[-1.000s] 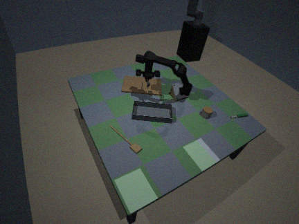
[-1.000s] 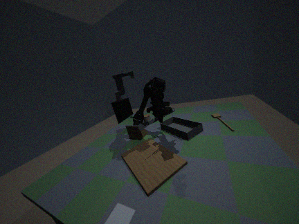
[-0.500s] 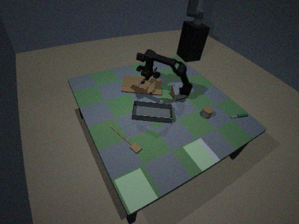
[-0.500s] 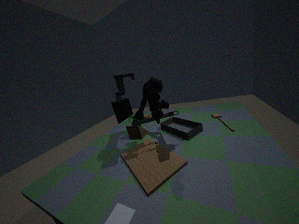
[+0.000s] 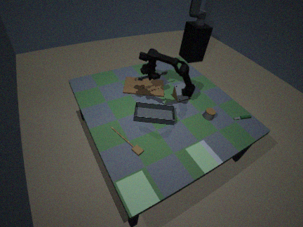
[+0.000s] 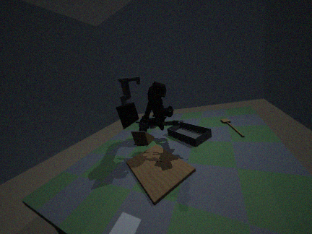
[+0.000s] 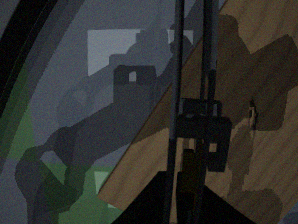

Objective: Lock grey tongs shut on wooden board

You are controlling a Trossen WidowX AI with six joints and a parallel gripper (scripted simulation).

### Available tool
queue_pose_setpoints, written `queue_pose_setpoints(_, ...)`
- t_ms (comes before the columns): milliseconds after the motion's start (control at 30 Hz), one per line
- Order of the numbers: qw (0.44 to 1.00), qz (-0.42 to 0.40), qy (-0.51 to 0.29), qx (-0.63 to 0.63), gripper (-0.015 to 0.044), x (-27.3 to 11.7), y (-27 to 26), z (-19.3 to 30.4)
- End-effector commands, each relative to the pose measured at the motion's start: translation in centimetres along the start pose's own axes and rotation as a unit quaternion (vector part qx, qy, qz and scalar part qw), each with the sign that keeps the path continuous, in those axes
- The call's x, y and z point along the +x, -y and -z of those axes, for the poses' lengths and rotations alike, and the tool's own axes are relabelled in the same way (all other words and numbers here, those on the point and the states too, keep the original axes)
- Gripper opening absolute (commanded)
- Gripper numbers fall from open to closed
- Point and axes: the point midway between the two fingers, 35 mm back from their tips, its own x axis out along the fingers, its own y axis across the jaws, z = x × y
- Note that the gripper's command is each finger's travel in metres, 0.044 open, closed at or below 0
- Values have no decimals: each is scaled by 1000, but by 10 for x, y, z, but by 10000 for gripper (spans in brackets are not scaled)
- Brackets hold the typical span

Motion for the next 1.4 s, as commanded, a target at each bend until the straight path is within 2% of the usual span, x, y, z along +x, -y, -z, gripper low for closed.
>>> queue_pose_setpoints(0,997,1,-3,79,-150,1,6,5)
queue_pose_setpoints(333,965,3,-3,262,-150,1,15,15)
queue_pose_setpoints(667,900,4,-2,436,-150,0,23,24)
queue_pose_setpoints(1000,804,4,-2,595,-150,0,31,34)
queue_pose_setpoints(1367,666,5,-1,746,-150,0,40,45)
